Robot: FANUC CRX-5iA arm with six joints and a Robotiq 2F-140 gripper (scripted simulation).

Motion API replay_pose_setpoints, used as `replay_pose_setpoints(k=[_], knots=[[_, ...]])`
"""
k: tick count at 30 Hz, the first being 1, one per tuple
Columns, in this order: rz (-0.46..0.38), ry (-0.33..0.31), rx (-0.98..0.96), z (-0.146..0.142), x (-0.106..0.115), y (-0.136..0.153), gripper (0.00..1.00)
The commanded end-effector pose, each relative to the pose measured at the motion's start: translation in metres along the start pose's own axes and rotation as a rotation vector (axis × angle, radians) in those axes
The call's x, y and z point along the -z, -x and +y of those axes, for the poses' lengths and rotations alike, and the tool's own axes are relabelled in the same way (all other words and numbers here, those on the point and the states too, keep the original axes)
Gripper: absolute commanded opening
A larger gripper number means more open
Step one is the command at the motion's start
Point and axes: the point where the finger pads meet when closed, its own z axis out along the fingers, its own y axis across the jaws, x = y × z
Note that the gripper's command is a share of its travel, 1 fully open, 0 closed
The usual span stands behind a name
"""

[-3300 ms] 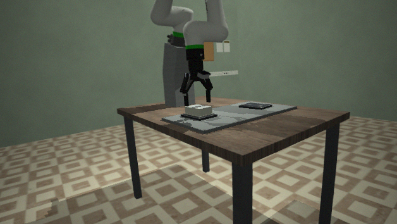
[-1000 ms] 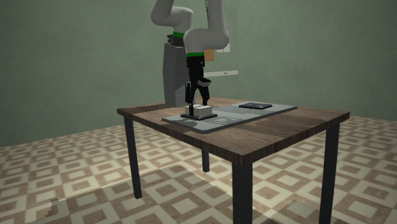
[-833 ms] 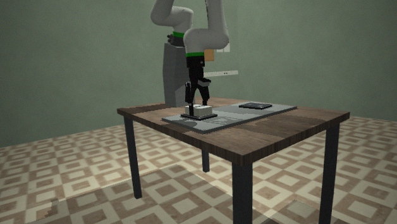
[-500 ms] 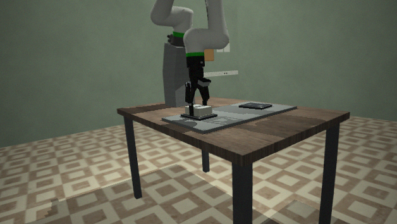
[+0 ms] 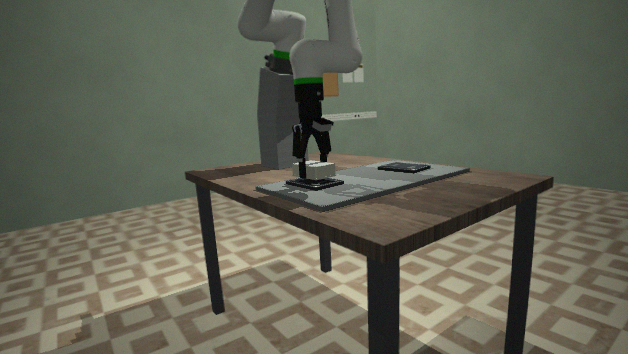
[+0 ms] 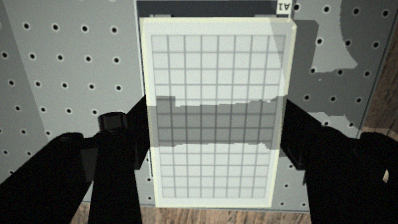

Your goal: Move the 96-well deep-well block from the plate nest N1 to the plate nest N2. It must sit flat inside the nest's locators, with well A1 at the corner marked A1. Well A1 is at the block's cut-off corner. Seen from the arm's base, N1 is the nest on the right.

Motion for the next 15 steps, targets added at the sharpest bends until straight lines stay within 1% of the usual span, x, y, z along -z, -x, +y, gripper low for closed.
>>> replay_pose_setpoints(k=[1,15], knots=[[0.001,0.001,0.0,0.0,0.001,-0.001,0.1],[0.001,0.001,0.0,0.0,0.025,-0.001,0.1]])
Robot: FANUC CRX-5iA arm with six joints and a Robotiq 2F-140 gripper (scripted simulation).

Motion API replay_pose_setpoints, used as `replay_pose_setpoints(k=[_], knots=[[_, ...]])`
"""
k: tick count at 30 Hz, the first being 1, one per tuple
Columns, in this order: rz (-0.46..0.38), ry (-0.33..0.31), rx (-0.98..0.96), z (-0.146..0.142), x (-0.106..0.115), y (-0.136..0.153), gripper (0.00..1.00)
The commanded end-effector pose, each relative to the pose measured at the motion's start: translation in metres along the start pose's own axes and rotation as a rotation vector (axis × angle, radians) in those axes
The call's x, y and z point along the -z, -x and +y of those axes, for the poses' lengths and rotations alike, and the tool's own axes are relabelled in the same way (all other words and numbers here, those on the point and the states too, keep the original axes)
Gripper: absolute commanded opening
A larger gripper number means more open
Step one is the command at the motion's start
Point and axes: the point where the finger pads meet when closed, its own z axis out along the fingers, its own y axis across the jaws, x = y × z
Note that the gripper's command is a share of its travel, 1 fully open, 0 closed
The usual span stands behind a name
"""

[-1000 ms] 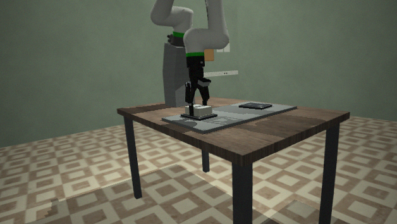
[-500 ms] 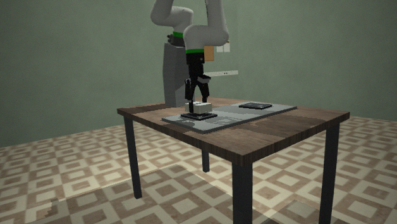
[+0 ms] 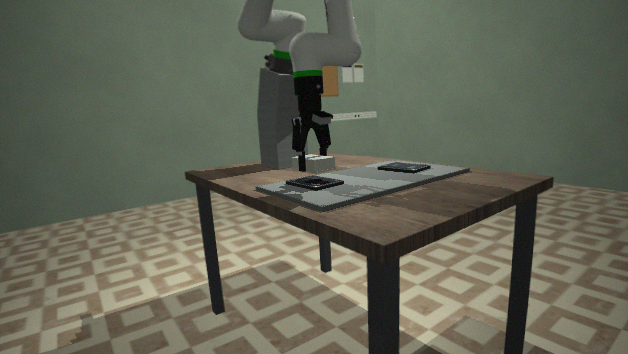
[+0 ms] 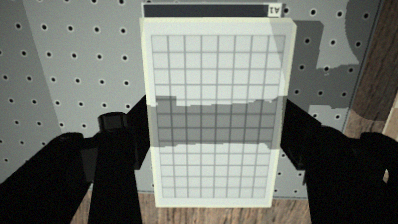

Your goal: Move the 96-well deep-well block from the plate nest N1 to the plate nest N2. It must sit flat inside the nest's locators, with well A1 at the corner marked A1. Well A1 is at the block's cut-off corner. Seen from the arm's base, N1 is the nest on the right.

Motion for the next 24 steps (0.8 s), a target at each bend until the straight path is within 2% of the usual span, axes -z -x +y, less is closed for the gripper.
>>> replay_pose_setpoints(k=[1,18,24], knots=[[0.001,0.001,0.0,0.0,0.004,-0.001,0.1],[0.001,0.001,0.0,0.0,0.029,-0.001,0.1],[0.001,0.001,0.0,0.0,0.032,-0.001,0.1]])
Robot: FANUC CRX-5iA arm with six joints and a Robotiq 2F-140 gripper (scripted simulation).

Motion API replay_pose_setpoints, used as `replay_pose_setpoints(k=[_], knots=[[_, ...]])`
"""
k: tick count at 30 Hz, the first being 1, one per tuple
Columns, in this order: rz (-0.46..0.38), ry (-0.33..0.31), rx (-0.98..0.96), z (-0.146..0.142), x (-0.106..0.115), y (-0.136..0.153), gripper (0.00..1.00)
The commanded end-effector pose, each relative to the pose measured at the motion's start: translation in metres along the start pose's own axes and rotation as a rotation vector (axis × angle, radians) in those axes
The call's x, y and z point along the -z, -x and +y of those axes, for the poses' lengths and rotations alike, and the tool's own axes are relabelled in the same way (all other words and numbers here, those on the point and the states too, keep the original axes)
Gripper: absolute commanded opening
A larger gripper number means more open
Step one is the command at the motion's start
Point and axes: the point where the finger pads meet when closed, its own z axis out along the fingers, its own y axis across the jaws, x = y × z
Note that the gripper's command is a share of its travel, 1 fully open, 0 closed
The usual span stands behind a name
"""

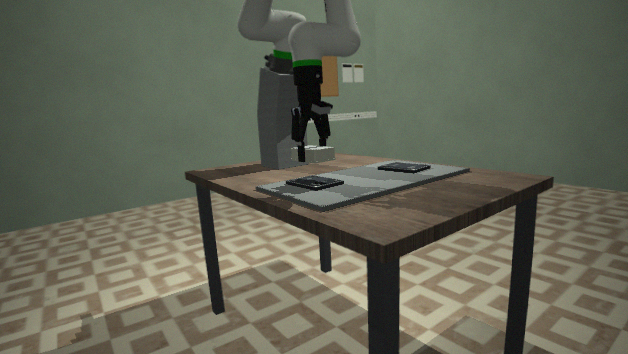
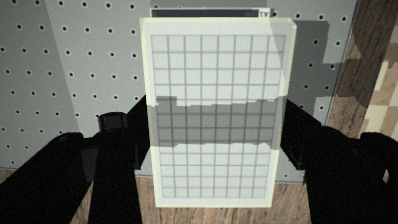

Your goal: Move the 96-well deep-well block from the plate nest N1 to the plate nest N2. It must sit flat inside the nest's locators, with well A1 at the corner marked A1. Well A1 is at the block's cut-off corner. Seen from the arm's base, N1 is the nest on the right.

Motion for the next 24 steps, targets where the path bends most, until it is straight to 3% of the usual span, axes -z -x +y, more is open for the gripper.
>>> replay_pose_setpoints(k=[1,15,24], knots=[[0.001,0.001,0.0,0.0,0.001,-0.001,0.1],[0.001,0.001,0.0,0.0,0.001,-0.001,0.1],[0.001,0.001,0.081,-0.029,0.001,-0.006,0.1]])
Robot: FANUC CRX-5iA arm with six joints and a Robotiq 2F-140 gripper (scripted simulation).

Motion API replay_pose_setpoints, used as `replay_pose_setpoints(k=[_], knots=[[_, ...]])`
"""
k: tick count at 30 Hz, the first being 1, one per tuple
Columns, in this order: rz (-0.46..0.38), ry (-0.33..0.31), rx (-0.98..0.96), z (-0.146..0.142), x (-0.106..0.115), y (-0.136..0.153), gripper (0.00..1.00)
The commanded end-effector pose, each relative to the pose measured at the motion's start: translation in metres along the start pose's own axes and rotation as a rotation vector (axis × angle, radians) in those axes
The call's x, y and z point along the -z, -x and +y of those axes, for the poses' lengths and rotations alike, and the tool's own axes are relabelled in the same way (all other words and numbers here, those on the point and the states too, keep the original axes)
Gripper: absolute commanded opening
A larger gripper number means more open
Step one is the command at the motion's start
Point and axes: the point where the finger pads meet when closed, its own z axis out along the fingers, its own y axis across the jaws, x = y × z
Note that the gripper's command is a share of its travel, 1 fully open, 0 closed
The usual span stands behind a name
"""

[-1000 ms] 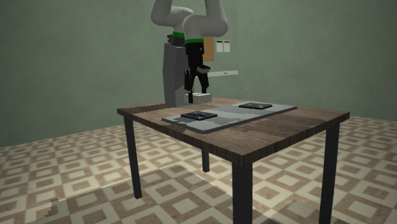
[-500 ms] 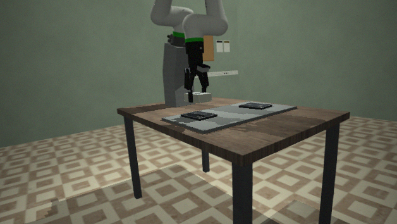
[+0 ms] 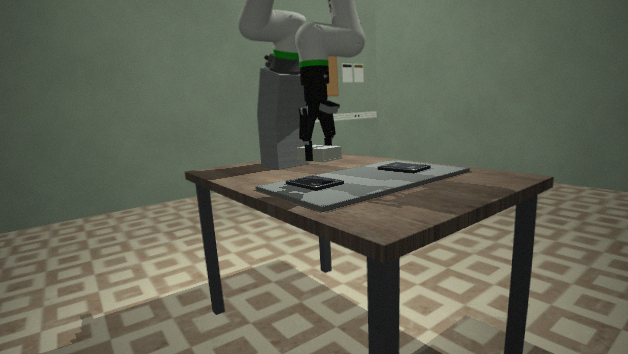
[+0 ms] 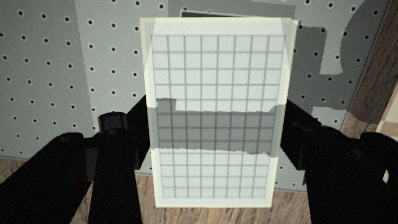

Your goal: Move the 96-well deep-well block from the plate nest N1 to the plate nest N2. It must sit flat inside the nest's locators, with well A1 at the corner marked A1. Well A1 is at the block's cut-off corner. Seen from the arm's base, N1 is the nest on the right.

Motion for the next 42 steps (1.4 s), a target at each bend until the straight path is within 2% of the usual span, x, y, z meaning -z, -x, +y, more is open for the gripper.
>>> replay_pose_setpoints(k=[1,42], knots=[[0.001,0.003,0.0,-0.008,0.001,-0.003,0.1],[0.001,0.002,-0.001,-0.121,0.0,-0.034,0.1]])
